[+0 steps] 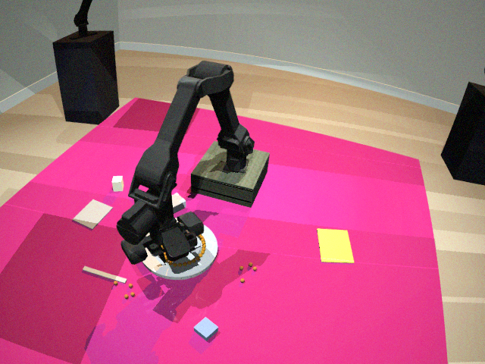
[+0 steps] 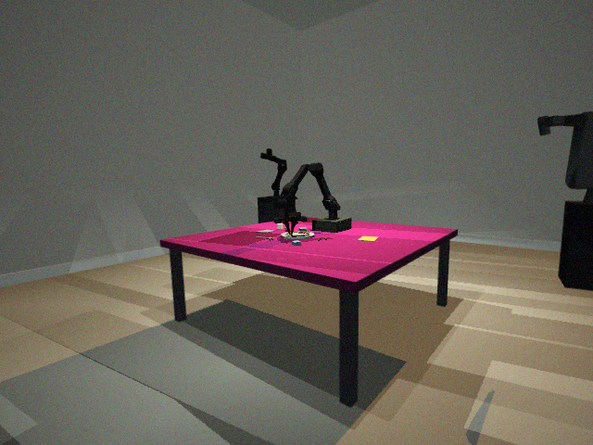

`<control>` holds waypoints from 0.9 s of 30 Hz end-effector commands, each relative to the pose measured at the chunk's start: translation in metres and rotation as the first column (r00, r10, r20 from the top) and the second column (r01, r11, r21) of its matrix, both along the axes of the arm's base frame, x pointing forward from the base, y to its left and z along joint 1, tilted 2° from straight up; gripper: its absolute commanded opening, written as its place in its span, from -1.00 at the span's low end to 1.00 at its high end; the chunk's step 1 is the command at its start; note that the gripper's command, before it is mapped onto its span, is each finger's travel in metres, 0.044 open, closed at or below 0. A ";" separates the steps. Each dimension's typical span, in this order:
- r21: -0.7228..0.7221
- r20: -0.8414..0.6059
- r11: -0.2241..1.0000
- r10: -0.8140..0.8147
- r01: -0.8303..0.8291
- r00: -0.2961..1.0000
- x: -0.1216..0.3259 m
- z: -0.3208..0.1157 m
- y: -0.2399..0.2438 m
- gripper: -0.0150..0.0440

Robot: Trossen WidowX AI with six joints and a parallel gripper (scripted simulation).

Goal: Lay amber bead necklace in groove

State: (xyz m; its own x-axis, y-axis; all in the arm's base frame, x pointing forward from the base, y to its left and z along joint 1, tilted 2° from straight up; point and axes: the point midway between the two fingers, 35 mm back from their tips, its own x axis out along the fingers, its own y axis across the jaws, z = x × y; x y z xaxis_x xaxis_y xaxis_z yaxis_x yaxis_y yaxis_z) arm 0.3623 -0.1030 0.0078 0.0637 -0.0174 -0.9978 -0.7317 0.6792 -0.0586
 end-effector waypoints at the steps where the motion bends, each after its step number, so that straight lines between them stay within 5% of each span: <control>1: -0.006 0.003 1.000 0.006 -0.006 1.000 0.002 0.001 -0.002 -0.49; 7: -0.006 0.003 1.000 0.006 -0.006 1.000 0.002 -0.006 -0.002 -0.49; 23: -0.006 0.003 1.000 0.006 -0.006 1.000 0.002 0.001 -0.002 0.93; 27: -0.006 0.003 1.000 0.006 -0.006 1.000 0.002 0.001 -0.001 1.00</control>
